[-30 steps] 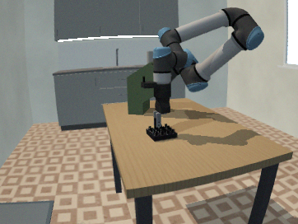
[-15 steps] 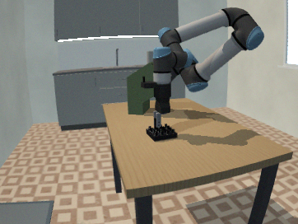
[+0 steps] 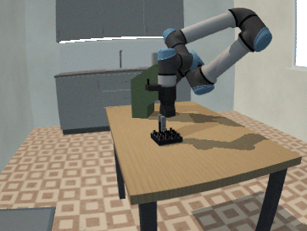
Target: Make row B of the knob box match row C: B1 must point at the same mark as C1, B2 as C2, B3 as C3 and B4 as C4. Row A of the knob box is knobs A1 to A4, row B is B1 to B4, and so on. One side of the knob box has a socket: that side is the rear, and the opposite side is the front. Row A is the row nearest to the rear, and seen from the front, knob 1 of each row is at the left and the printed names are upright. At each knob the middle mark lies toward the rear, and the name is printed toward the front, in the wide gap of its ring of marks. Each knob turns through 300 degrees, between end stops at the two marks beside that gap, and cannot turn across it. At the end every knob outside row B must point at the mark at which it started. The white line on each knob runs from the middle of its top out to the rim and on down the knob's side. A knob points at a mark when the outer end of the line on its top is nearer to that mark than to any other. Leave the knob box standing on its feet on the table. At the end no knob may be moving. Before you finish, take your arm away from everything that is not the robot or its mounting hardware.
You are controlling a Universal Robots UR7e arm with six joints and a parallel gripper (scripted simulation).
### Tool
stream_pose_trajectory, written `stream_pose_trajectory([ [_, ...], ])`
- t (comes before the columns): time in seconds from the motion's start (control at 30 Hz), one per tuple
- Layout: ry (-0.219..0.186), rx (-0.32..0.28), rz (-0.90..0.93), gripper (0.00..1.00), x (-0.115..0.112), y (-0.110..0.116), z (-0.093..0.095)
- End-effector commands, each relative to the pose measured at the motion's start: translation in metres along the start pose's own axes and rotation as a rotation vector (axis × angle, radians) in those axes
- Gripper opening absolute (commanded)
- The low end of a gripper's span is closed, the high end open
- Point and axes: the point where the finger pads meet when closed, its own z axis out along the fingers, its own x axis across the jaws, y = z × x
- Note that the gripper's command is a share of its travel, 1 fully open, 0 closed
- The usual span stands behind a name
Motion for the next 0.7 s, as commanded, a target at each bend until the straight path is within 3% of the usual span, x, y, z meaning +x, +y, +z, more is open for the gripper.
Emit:
stream_pose_trajectory([
  [0.0,-0.001,0.001,0.000,0.46,0.000,0.000,0.000],
  [0.67,-0.001,0.001,0.000,0.46,0.000,0.000,0.010],
])
